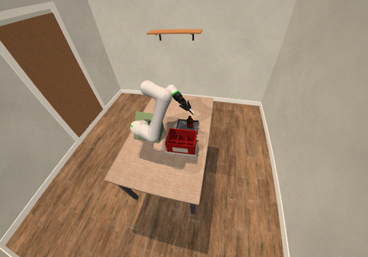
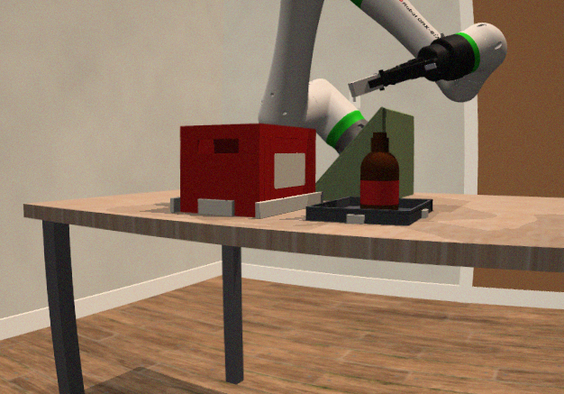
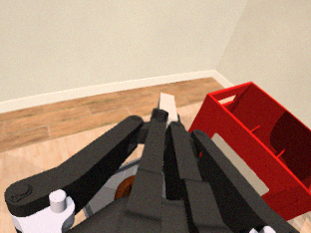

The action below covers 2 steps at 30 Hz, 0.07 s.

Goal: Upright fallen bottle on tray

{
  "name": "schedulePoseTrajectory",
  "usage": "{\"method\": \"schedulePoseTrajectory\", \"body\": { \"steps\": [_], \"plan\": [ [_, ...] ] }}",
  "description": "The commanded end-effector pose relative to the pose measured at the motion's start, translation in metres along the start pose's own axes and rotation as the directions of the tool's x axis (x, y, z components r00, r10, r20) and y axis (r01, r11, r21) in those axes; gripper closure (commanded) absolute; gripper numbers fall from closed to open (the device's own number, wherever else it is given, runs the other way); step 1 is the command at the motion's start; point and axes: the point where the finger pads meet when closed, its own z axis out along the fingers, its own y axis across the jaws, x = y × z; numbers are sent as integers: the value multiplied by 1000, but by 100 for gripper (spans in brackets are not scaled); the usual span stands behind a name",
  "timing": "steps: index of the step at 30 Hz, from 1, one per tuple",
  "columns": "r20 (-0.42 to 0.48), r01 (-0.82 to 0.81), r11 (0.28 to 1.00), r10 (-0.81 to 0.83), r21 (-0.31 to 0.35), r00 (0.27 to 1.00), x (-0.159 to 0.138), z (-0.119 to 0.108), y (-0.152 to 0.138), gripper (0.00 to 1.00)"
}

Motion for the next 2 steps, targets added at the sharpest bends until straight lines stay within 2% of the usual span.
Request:
{"method": "schedulePoseTrajectory", "body": {
  "steps": [1,2],
  "plan": [
    [0,0,1000,0,0,1000,0,0,0,100],
    [0,0,1000,0,0,1000,0,0,0,100]
  ]
}}
